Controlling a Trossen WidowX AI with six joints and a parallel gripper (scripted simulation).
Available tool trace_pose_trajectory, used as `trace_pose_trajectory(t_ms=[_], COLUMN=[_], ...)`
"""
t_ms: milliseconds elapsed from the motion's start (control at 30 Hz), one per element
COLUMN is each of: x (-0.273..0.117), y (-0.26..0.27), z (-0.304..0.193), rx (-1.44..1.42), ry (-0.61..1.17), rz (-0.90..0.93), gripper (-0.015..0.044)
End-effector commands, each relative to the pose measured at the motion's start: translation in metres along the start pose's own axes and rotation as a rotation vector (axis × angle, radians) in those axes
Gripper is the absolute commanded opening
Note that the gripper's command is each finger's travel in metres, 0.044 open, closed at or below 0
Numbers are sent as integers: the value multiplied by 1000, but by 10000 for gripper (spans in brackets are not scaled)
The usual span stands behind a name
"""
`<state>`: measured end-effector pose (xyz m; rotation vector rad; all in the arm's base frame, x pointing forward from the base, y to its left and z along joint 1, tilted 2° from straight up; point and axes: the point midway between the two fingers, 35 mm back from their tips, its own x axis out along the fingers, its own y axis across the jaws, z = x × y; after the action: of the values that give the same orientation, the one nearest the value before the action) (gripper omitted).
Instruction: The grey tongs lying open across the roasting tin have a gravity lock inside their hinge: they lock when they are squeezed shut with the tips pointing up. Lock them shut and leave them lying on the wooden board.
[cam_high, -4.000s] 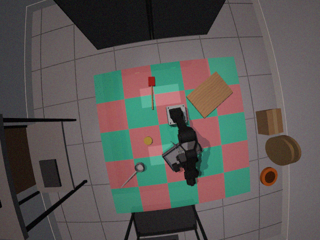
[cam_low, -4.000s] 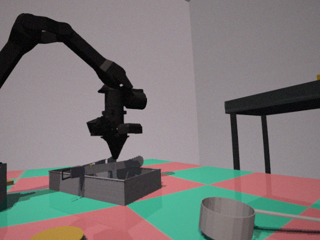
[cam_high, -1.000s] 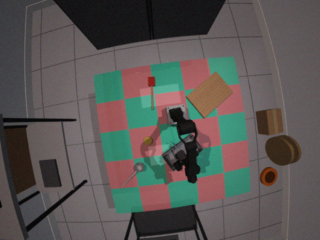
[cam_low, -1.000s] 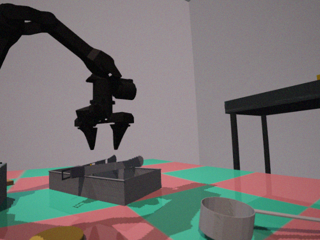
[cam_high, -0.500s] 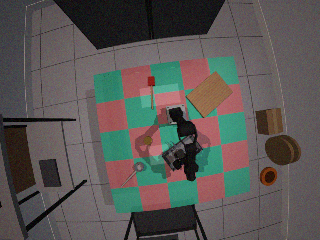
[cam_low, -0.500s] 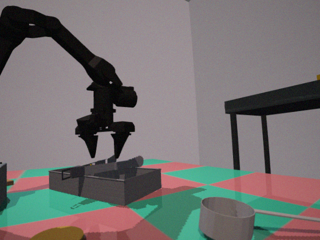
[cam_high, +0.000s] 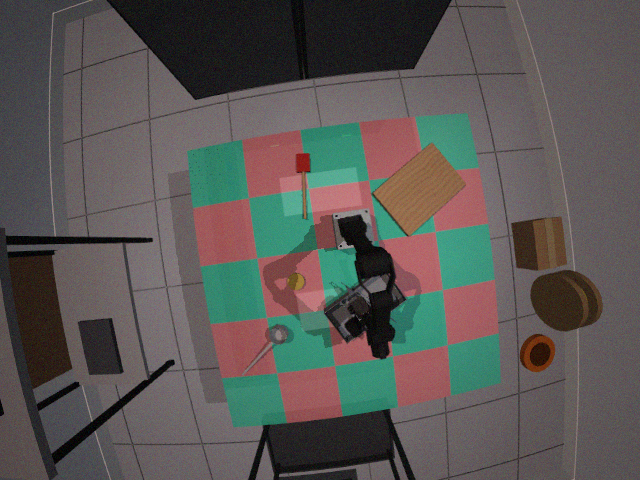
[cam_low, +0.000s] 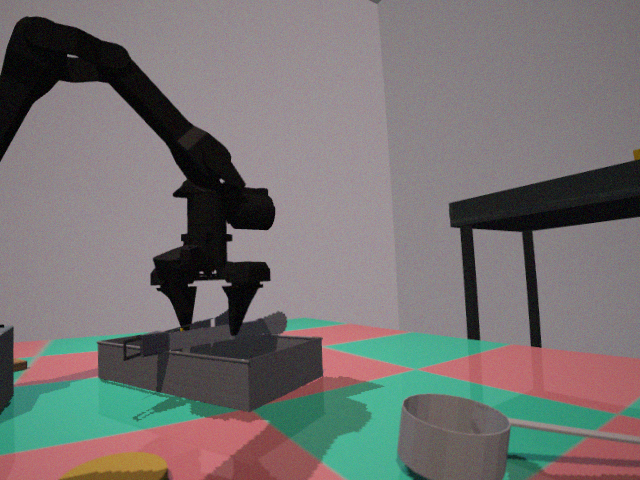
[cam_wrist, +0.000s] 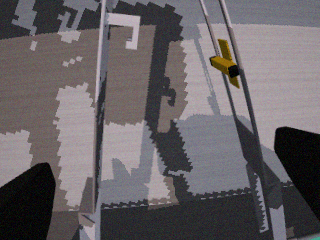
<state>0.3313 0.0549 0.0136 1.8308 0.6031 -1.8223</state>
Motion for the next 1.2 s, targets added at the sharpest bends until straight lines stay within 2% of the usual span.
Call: trace_pose_trajectory(t_ms=[0, 733, 833, 1167], x=[10, 40, 36, 36], y=[-1, -3, -2, -2], z=[2, 5, 4, 4], rx=[-5, -5, 0, 0], ry=[-6, -7, -3, -3], rz=[-3, -3, -2, -2], gripper=[440, 440, 361, 295])
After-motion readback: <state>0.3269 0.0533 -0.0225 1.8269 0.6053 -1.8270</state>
